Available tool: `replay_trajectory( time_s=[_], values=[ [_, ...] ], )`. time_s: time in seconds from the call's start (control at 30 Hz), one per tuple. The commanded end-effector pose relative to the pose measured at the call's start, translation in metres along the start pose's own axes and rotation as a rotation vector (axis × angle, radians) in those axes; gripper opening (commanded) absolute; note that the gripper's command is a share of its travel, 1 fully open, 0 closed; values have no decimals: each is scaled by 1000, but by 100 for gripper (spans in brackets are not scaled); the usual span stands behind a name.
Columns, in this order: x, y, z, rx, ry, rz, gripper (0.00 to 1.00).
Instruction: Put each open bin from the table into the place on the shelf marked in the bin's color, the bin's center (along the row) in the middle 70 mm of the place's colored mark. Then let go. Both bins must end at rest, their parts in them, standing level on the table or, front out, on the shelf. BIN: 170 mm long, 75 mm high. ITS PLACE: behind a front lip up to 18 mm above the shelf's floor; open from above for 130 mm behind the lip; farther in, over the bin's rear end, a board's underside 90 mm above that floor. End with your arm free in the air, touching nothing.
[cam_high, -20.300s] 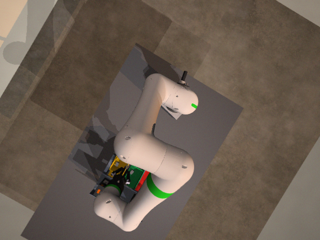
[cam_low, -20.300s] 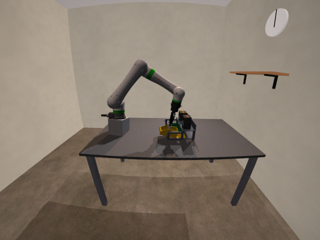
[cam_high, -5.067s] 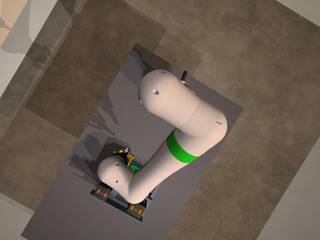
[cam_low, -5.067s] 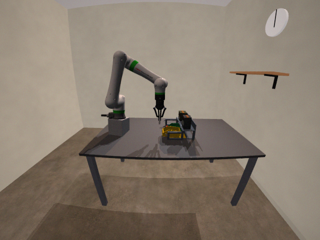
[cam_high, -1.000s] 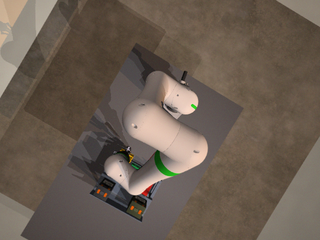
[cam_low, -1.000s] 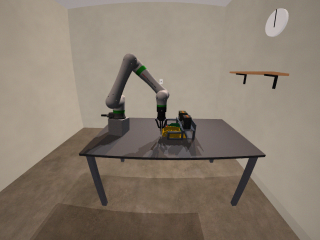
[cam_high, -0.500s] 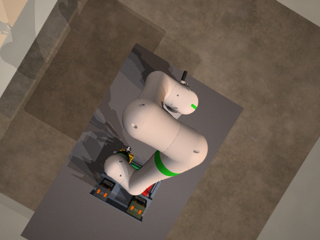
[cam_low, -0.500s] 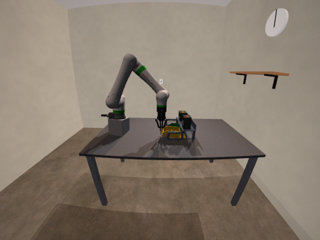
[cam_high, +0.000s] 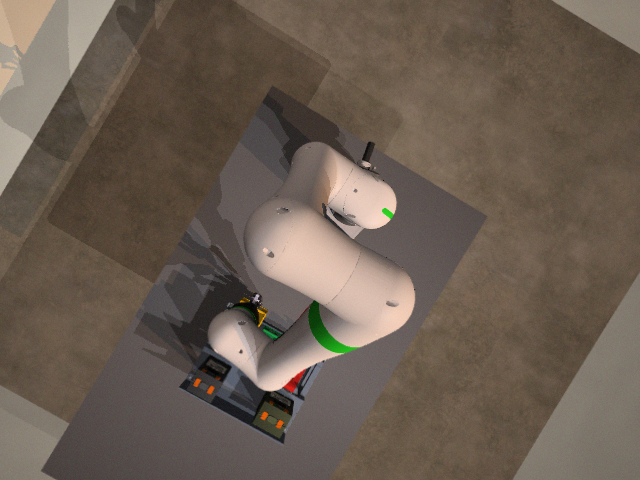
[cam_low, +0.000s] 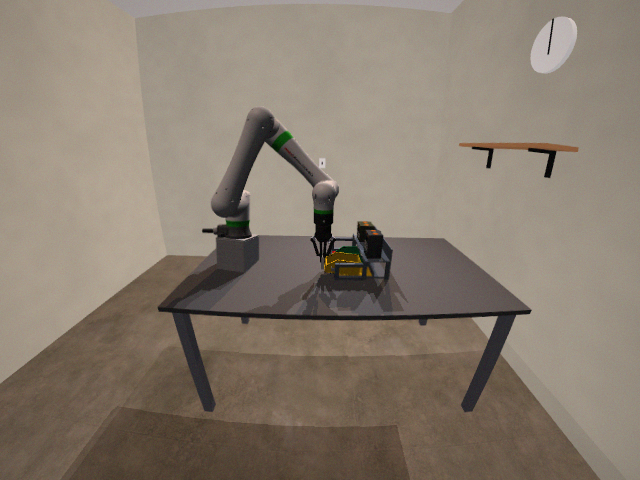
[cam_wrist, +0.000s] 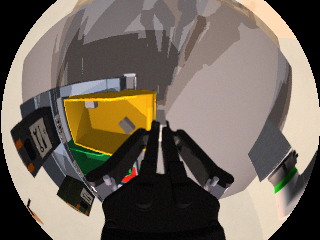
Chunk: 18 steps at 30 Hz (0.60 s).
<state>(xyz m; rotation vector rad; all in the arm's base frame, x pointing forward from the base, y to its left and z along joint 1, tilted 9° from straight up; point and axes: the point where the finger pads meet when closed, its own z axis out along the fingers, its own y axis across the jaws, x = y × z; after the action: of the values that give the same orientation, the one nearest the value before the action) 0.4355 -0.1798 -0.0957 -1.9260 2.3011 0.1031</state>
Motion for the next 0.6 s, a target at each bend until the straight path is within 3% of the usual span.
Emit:
replay_trajectory(
  time_s=[0.0, 0.57],
  values=[
    [0, -1, 0, 0, 0, 0, 0],
    [0, -7, 0, 0, 0, 0, 0]
  ],
)
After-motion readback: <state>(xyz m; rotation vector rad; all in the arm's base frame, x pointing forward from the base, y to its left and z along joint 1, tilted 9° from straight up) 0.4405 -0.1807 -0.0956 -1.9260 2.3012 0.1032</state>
